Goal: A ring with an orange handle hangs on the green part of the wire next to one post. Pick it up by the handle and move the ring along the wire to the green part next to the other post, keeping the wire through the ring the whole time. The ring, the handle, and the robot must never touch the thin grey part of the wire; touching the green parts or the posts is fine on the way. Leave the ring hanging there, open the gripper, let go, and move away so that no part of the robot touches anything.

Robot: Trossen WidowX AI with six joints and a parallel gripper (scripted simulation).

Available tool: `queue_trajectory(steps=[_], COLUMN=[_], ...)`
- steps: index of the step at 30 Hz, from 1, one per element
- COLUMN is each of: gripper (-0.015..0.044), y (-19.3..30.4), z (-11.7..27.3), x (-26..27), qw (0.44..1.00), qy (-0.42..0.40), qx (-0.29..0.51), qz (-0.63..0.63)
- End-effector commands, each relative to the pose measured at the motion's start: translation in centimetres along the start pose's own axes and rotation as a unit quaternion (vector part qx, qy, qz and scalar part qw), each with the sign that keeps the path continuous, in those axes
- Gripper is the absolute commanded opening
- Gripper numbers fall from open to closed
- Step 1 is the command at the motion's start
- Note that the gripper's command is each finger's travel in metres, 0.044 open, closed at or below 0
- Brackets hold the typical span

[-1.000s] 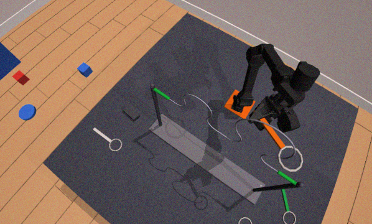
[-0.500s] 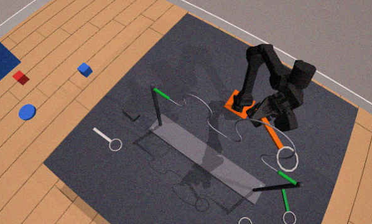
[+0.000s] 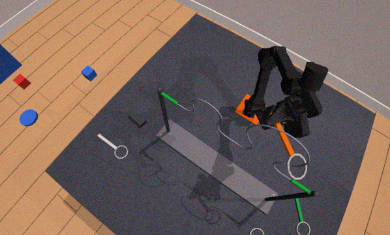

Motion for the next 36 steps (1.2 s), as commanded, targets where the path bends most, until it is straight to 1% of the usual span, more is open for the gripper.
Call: queue_trajectory(steps=[1, 22, 36], gripper=[-0.0150, -0.0150, -0.0150], y=[0.13, 0.15, 0.45], z=[0.03, -0.03, -0.09], x=[-0.16, -0.91, 0.05], qw=[1.000, 0.989, 0.987], qy=[0.011, 0.062, 0.069], qx=[-0.001, -0.008, -0.008], qz=[0.022, 0.134, 0.148])
Point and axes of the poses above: the point midway between the two fingers, 35 mm back from their tips, its own z axis back along the fingers, its own x axis across the jaws, y = z × x, the point moved 1 cm from there along z, back along the fingers, and after that the axes turned 6 degrees about z, right-handed, at the moved point
